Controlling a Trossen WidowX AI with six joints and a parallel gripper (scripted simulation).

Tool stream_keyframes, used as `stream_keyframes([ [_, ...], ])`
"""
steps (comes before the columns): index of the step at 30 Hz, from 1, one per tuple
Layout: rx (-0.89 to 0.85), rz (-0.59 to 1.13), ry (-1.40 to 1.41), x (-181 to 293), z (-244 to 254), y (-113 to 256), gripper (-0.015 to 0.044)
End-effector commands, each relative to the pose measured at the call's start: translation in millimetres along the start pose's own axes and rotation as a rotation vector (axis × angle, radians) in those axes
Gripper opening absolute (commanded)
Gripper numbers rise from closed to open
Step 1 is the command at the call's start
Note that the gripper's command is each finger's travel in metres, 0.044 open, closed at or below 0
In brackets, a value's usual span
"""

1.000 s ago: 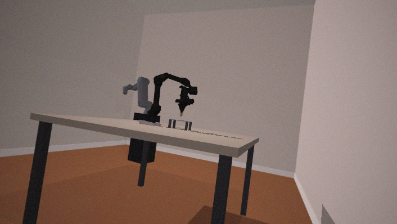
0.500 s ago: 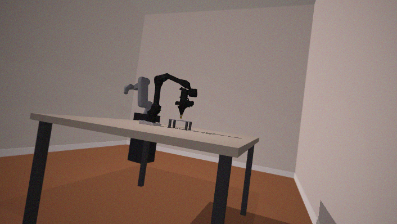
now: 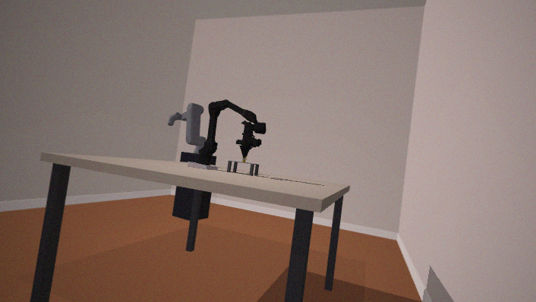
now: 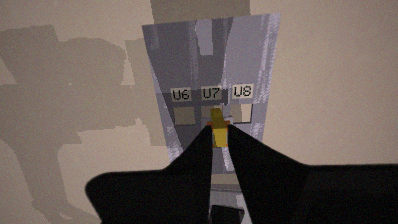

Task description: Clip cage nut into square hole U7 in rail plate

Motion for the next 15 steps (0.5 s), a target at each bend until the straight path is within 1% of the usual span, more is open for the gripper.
stream_keyframes([
  [1, -0.004, -0.001, 0.002, -0.1, 0.4, -5.6, 0.0033],
  [15, -0.001, -0.001, 0.002, -0.1, 0.8, -8.0, 0.0033],
])
Point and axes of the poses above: the point midway between the two fingers, 35 mm back from their tips, its own y axis back along the fingers, its own z axis across the jaws, x = y × z, the point moved 3 cm from there along y, back along the fingers
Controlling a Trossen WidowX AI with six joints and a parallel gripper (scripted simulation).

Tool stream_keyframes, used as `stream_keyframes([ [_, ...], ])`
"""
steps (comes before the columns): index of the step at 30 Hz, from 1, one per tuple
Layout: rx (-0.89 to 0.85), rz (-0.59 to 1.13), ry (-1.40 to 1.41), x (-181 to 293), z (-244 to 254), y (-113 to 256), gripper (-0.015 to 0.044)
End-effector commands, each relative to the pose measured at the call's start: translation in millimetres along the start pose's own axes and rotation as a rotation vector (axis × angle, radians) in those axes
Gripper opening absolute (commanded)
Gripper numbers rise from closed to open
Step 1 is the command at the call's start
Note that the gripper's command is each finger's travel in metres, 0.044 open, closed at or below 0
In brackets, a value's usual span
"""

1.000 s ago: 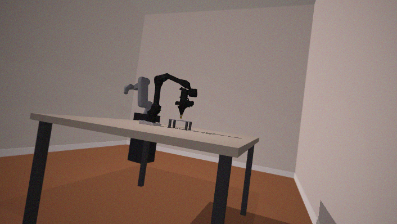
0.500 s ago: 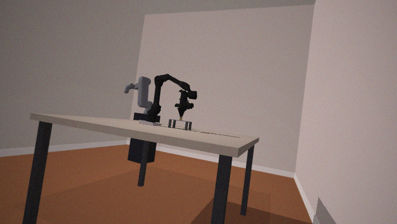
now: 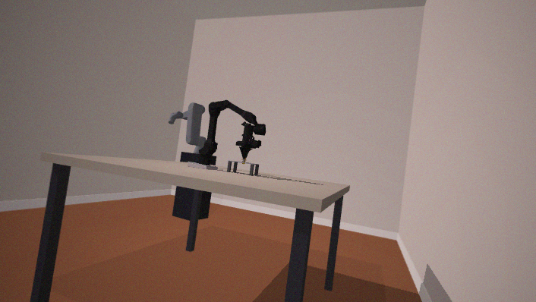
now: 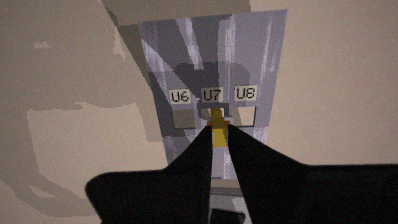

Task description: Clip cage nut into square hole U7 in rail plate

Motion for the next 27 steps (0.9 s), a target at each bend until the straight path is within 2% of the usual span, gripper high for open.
stream_keyframes([
  [1, 0.000, -0.002, -0.001, -0.4, 0.5, -0.1, 0.0033],
  [27, 0.012, -0.002, -0.001, -0.4, 4.4, -0.5, 0.0033],
])
Point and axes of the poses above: the point midway between the two fingers, 35 mm back from their tips, its own y axis back along the fingers, its own z axis across the jaws, x = y × z, the point moved 3 cm from there along y, back along the fingers
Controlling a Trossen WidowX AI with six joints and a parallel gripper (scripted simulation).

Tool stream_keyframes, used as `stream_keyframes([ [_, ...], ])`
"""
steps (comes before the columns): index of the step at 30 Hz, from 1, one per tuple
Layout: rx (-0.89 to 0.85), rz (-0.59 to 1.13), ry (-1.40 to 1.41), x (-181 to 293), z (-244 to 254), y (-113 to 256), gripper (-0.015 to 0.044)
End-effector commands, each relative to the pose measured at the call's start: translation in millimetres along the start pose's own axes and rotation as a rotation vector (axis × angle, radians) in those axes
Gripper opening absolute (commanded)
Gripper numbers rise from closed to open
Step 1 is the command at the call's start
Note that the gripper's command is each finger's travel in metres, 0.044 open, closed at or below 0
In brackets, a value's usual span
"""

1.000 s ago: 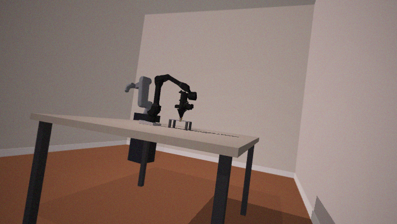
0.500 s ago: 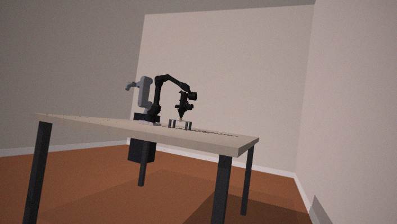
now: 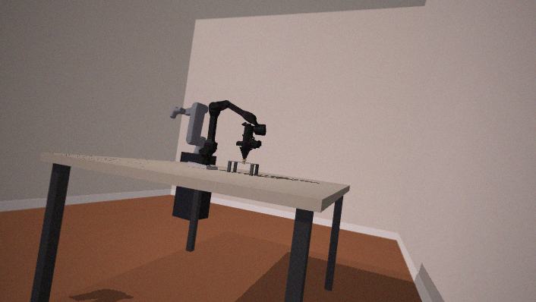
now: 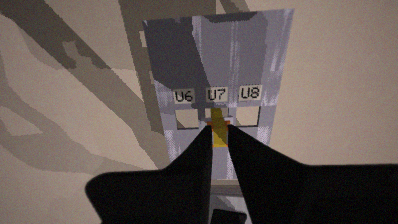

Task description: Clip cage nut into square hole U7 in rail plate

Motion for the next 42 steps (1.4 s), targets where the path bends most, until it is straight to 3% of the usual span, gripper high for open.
stream_keyframes([
  [1, 0.004, -0.003, -0.004, -0.5, 0.5, 0.0, 0.0033],
  [42, -0.045, -0.003, -0.003, -0.6, -0.9, -1.7, 0.0033],
])
Point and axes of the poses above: the point midway between the two fingers, 35 mm back from their tips, its own y axis back along the fingers, its own z axis across the jaws, x = y × z, the point moved 3 cm from there along y, back along the fingers
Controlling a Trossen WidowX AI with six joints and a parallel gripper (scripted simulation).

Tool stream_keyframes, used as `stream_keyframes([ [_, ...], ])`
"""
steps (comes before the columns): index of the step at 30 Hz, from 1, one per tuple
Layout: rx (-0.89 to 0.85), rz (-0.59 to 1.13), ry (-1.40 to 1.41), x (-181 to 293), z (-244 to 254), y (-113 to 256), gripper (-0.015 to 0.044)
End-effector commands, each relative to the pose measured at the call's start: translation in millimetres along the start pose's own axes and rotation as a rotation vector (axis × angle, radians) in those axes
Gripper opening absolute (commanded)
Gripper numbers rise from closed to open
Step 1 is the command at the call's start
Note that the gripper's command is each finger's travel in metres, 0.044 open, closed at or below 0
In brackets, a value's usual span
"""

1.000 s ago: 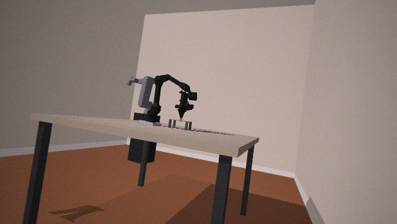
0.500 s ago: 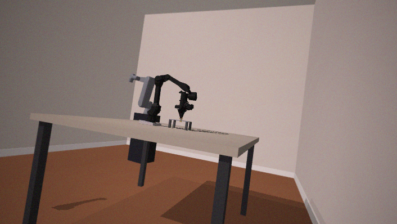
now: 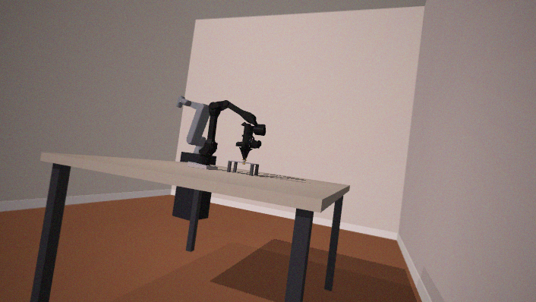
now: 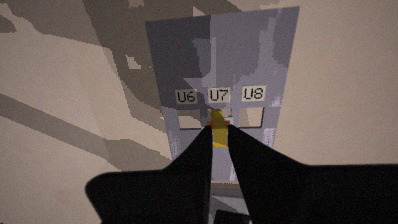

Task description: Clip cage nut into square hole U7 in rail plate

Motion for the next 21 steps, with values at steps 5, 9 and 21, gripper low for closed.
stream_keyframes([
  [5, -0.014, -0.002, 0.004, -0.4, -0.4, -0.4, 0.0033],
  [9, -0.019, -0.002, 0.005, -0.4, -0.8, -0.5, 0.0033],
  [21, -0.039, -0.002, 0.005, -0.4, -2.3, -1.0, 0.0033],
])
Point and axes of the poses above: the point midway between the two fingers, 35 mm back from their tips, its own y axis back along the fingers, its own z axis across the jaws, x = y × z, the point moved 3 cm from there along y, back along the fingers
